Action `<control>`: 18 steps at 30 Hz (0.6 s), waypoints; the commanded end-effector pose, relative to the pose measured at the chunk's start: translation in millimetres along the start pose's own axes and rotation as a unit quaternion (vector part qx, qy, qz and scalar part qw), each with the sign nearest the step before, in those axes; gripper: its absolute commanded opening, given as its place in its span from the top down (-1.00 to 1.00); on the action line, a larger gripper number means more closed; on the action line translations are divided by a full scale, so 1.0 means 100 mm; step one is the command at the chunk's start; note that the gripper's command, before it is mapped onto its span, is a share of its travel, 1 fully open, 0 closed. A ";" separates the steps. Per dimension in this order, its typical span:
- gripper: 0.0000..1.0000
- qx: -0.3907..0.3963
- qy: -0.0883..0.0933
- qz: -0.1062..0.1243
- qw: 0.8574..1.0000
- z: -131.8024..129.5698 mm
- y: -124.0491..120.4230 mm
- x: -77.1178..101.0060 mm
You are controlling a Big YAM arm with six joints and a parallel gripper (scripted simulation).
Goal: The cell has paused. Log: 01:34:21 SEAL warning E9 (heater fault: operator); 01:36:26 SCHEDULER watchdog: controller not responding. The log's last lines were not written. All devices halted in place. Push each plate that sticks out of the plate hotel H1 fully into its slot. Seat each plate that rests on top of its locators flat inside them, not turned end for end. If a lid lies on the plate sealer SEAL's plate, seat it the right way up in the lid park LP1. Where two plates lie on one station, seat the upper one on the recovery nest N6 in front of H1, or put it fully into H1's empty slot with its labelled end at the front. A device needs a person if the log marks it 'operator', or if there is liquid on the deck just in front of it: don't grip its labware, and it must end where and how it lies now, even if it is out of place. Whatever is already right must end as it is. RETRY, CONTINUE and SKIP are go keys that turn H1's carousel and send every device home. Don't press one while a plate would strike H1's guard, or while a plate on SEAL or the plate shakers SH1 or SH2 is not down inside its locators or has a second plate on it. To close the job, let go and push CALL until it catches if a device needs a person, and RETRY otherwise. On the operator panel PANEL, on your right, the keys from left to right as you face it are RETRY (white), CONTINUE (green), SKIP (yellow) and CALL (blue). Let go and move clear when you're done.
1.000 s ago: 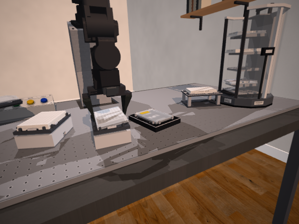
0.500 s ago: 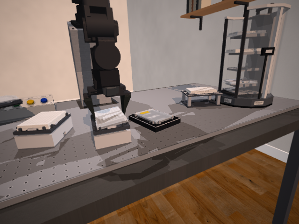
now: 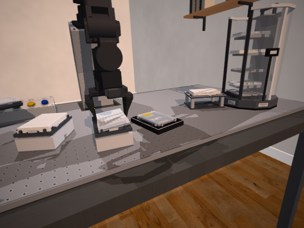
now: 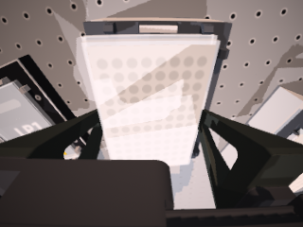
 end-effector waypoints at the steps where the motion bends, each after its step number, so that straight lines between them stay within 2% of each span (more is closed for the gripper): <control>1: -0.68 -0.002 -0.002 -0.012 1.000 0.02 0.10 0.04; 7: -0.68 -0.002 -0.003 -0.016 1.000 0.02 0.13 0.12; 18: -0.68 -0.001 -0.001 -0.010 1.000 0.03 0.09 0.14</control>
Point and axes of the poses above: the point where the finger pads meet when closed, its own x axis back along the fingers, its own z axis across the jaws, y = z × x, the point moved 5 cm from there along x, back along the fingers, and after that the axes turned 10 degrees about x, right-handed, at the moved point
